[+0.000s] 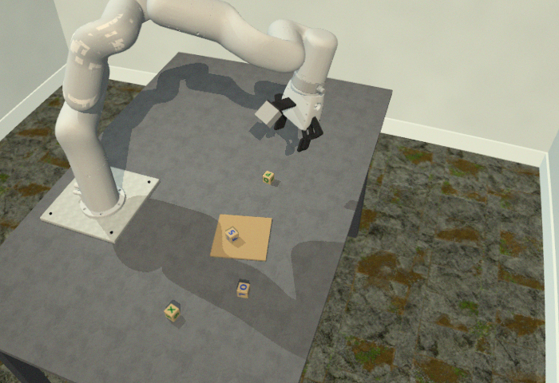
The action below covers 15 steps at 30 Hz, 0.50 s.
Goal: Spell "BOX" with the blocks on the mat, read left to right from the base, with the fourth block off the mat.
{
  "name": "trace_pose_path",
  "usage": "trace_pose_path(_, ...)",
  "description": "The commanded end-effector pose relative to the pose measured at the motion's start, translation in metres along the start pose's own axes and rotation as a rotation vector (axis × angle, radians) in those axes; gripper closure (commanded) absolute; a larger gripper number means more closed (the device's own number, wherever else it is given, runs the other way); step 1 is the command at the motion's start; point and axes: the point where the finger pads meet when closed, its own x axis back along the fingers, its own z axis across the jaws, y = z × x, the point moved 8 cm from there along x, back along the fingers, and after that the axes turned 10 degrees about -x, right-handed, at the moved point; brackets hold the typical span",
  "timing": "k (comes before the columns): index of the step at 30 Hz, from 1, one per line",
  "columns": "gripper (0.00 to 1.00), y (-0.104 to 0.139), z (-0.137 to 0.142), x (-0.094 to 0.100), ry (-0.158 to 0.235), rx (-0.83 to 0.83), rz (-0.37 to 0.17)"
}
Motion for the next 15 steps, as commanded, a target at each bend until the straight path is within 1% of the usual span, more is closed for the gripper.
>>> trace_pose_path(1,0.0,-0.002,0.009,-0.031,0.044,-0.044,0.112)
trace_pose_path(11,0.0,-0.012,0.026,-0.078,0.102,-0.114,0.304)
trace_pose_path(13,0.0,-0.014,0.028,-0.084,0.108,-0.124,0.33)
trace_pose_path(15,0.0,-0.015,0.029,-0.088,0.111,-0.129,0.345)
